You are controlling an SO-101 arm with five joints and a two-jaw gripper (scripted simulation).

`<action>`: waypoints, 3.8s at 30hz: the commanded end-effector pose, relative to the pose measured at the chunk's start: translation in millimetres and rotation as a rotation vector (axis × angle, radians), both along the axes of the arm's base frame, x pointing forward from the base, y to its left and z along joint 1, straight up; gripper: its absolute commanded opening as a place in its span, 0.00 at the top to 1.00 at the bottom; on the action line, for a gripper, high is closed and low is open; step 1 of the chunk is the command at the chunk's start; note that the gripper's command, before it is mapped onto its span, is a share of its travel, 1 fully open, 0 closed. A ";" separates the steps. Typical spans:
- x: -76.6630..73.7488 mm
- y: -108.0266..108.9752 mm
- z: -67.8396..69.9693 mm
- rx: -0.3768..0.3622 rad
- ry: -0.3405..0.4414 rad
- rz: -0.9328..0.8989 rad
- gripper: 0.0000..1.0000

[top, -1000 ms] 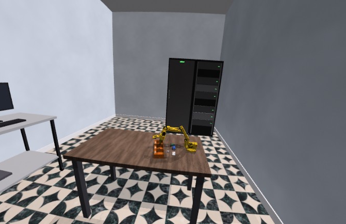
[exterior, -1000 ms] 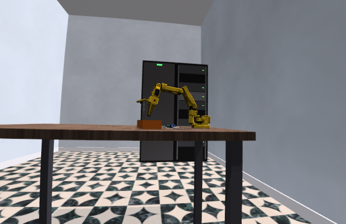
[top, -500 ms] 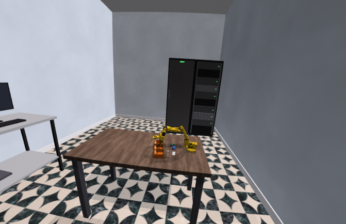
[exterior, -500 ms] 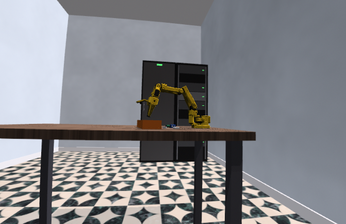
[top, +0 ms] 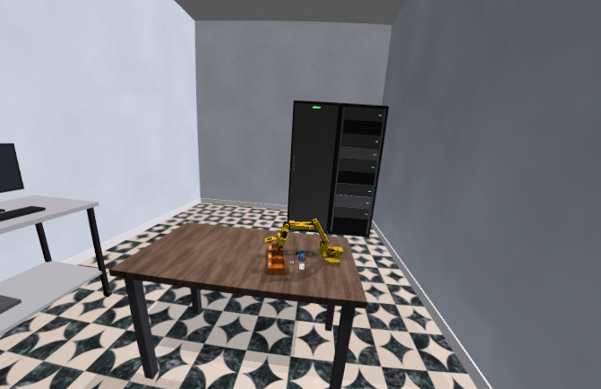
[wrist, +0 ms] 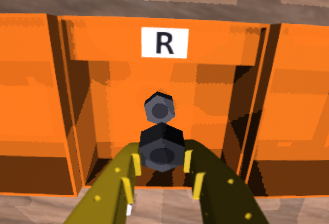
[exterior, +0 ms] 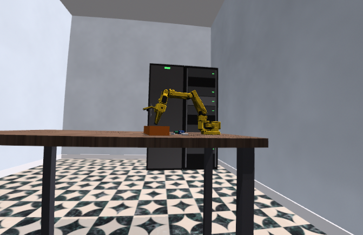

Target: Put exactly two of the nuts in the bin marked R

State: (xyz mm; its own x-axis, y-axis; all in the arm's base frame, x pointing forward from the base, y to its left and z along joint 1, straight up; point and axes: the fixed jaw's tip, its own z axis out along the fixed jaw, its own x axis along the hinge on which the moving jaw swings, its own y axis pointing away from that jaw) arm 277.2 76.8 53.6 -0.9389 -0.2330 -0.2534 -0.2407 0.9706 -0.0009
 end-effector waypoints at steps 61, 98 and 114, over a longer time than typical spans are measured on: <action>3.0 2.7 -3.2 0.018 -0.058 -0.002 1.00; 3.6 2.9 -17.1 0.018 -0.058 -0.002 1.00; 3.6 2.9 -17.8 0.018 -0.058 -0.002 0.96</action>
